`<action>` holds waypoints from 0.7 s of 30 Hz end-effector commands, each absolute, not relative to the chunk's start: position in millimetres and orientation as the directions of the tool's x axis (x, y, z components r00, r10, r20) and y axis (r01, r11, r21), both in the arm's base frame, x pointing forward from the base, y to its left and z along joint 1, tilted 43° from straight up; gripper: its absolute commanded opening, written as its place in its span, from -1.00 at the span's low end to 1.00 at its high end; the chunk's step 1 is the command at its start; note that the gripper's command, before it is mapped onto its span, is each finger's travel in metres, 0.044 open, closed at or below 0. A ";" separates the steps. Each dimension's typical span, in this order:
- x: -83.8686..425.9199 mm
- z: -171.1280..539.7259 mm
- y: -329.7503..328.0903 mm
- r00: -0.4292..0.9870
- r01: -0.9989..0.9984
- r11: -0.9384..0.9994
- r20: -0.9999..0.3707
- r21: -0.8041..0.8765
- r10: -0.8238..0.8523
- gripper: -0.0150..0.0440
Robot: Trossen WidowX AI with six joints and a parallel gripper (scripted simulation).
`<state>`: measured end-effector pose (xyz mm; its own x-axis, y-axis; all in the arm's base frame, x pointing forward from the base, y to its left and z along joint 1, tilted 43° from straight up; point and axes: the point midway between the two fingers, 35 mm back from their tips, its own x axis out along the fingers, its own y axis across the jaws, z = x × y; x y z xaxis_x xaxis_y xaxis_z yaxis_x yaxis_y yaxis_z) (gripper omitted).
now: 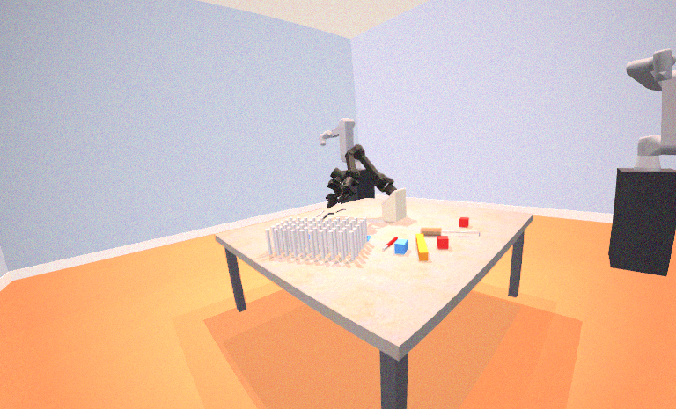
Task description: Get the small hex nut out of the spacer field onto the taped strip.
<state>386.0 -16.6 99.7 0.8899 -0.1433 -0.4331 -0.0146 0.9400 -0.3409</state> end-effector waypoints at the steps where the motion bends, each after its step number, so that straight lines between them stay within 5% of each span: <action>1: 385.7 97.8 -15.3 0.888 -0.014 0.943 -0.439 -0.332 -0.141 1.00; 13: 376.9 -5.9 126.0 0.617 0.084 0.976 -0.780 0.200 0.107 1.00; 21: 318.4 -82.5 211.8 0.313 0.442 0.864 -0.944 0.240 0.103 1.00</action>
